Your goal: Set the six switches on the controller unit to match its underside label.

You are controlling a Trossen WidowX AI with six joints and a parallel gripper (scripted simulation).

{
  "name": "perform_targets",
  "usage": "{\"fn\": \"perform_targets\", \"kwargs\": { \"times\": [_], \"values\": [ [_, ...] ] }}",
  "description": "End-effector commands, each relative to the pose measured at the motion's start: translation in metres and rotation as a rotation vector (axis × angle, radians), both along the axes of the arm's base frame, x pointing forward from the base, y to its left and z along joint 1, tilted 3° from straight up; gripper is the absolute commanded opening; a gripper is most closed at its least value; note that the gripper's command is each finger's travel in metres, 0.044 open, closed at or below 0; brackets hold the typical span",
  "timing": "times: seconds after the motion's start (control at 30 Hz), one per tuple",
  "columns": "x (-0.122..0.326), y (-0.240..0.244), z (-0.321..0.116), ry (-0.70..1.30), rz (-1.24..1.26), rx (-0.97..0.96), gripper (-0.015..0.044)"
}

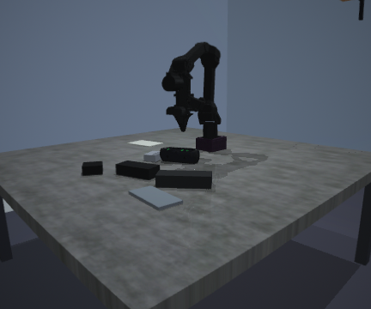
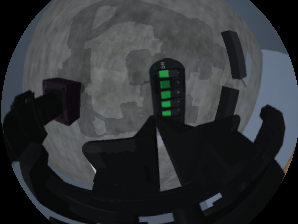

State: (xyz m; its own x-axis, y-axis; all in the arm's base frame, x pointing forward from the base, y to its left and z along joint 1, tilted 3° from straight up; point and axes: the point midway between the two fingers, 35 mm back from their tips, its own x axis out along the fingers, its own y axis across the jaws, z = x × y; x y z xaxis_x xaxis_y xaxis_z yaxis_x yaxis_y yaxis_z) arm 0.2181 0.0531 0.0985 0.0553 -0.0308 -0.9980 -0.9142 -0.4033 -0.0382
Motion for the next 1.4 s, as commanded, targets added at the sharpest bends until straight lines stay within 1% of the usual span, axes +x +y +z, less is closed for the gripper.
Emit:
{"fn": "perform_targets", "kwargs": {
  "times": [0.0,0.17,0.73,0.8,0.9,1.03,1.17,1.37],
  "values": [
    [0.0,0.0,0.0,0.001,-0.004,0.0,0.0],
    [0.0,0.0,0.0,0.001,-0.004,0.0,0.0],
    [0.0,0.0,0.0,0.0,0.0,0.0,0.044],
    [0.0,0.0,0.0,0.0,0.0,0.0,0.044],
    [0.002,-0.008,-0.008,-0.033,-0.006,0.03,0.0361],
    [0.006,-0.03,-0.03,-0.138,-0.011,0.091,0.0256],
    [0.007,-0.051,-0.048,-0.246,0.011,0.113,0.0151],
    [0.006,-0.055,-0.051,-0.265,0.016,0.113,0.0]
  ]
}}
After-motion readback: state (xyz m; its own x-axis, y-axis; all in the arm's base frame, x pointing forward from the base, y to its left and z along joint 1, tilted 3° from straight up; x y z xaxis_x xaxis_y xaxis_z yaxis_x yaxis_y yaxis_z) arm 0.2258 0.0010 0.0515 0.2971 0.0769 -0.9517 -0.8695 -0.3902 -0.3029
